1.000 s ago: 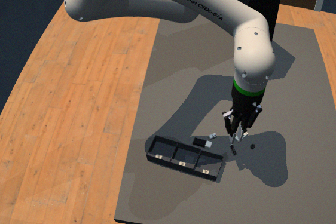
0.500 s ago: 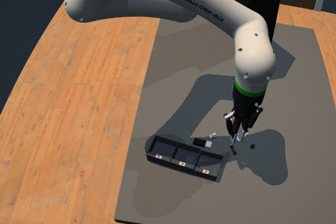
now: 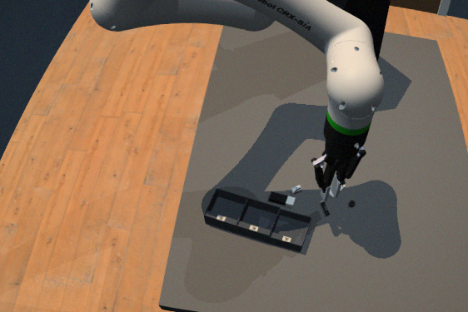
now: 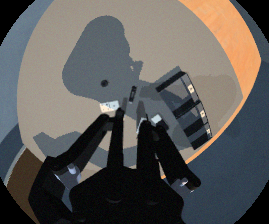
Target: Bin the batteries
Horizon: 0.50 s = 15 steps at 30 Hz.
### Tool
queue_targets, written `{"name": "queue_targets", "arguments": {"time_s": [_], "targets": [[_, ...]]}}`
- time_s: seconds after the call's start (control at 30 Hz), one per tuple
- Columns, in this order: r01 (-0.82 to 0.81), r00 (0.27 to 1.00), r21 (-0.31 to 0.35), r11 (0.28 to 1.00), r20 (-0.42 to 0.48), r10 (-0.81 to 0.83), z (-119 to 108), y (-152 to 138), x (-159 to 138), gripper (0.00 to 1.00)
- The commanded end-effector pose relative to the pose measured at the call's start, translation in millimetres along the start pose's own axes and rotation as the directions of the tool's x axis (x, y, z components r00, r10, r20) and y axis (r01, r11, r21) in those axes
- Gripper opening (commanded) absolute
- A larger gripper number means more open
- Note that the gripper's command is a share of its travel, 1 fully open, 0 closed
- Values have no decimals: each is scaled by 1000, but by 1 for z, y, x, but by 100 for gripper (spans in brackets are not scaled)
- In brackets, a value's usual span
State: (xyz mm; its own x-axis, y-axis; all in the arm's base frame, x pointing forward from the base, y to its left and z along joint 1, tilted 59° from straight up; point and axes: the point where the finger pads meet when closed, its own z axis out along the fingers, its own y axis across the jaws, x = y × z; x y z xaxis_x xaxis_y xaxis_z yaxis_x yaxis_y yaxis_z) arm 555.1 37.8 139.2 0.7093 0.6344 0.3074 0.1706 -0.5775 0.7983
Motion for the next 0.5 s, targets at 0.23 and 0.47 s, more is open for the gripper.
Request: {"name": "queue_targets", "arguments": {"time_s": [0.23,0.47], "targets": [[0,1000,0,1000,0,0,0,0,0,15],[0,1000,0,1000,0,0,20,0,0,15]]}}
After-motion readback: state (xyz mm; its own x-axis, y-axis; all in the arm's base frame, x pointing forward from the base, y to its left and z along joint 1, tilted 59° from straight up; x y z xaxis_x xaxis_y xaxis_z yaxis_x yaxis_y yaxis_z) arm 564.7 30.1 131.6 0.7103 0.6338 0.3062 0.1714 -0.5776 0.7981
